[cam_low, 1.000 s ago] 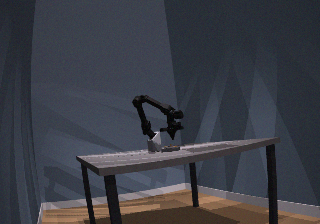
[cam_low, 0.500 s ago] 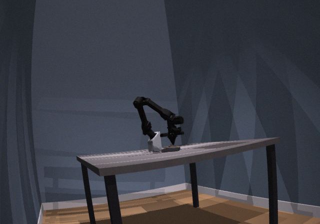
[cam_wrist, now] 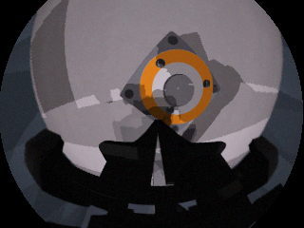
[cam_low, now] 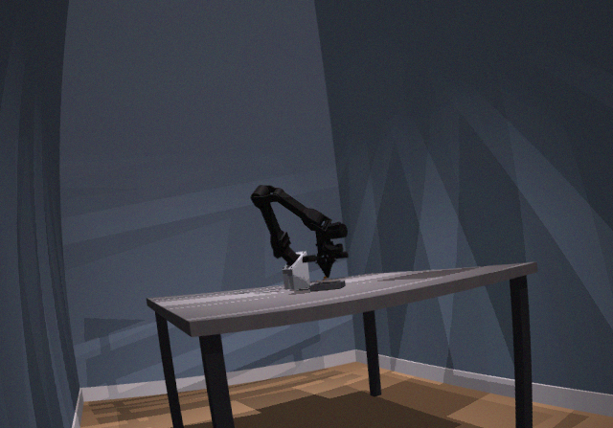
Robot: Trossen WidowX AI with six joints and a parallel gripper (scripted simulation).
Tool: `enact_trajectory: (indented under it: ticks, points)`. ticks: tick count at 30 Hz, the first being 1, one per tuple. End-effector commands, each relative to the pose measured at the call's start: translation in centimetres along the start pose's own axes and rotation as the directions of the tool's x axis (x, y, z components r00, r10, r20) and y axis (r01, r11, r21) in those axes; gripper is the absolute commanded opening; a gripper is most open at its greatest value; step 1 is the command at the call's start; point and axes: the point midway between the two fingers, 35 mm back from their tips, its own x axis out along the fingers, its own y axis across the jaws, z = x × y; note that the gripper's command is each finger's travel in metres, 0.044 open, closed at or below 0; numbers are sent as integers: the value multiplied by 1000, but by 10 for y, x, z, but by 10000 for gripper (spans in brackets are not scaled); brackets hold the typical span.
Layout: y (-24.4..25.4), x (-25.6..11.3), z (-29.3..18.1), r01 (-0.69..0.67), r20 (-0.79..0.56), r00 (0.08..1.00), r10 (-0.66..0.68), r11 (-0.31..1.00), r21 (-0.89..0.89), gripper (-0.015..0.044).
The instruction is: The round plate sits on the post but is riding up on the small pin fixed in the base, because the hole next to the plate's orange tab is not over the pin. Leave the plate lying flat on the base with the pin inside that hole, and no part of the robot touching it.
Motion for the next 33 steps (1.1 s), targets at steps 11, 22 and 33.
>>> enact_trajectory:
  ticks: [11, 22, 33]
  points:
    - [-17, 0, -7, 6, -1, 1000, -6, 1000, -3, 0]
    - [-30, -1, -7, 7, -1, 1000, -7, 1000, -3, 0]
    - [-44, -1, -4, 8, -1, 1000, -8, 1000, -3, 0]
